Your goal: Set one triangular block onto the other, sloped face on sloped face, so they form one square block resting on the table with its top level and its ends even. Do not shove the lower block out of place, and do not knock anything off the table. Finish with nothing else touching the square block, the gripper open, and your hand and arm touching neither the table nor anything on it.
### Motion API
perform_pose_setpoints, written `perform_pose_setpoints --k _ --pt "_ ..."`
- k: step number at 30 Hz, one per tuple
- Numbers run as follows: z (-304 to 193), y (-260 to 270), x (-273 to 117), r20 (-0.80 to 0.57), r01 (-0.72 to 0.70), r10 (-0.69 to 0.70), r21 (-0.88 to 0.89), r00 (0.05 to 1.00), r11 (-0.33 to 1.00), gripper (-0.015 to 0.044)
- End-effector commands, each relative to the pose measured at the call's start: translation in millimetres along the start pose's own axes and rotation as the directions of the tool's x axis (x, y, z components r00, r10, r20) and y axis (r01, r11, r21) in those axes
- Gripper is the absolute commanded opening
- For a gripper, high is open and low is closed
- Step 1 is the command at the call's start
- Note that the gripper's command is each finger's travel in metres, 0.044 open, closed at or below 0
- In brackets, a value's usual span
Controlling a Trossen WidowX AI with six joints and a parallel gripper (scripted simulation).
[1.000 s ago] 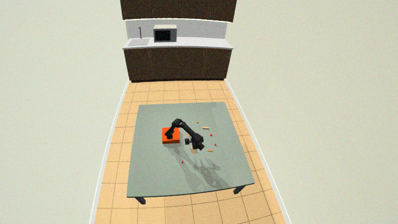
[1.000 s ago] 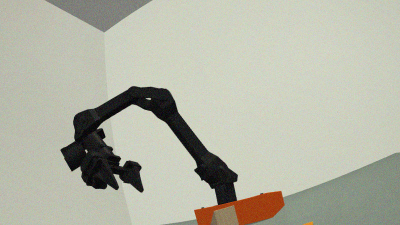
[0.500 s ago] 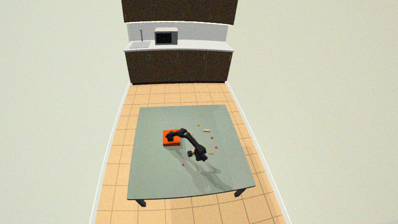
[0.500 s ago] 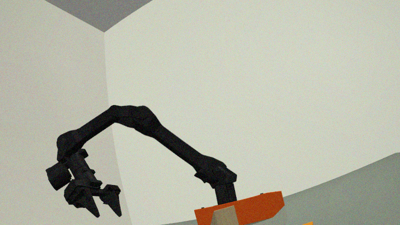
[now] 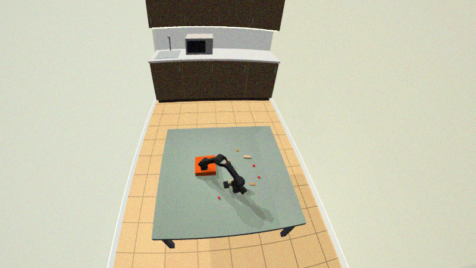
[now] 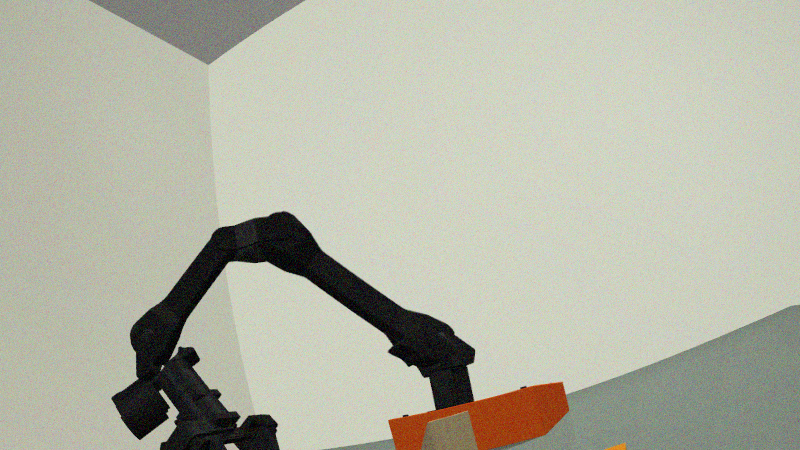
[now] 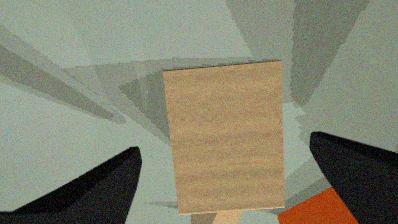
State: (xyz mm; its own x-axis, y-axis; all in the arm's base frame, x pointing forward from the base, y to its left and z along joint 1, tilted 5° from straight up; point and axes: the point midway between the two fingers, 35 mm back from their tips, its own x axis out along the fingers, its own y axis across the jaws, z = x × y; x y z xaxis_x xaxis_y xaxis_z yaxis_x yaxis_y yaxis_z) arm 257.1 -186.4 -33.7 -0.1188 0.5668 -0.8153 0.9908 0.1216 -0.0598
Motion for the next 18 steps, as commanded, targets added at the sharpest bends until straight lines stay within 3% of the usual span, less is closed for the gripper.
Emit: perform_pose_setpoints --k 1,8,18 --pt "-0.1 -0.1 4.9 -0.004 -0.003 0.003 0.006 1.0 1.0 0.044" --pt "-0.1 -0.1 4.9 -0.004 -0.003 0.003 0.006 1.0 1.0 0.044" --pt "0.5 0.0 3.8 0.0 -0.001 0.001 0.002 1.0 1.0 0.0197"
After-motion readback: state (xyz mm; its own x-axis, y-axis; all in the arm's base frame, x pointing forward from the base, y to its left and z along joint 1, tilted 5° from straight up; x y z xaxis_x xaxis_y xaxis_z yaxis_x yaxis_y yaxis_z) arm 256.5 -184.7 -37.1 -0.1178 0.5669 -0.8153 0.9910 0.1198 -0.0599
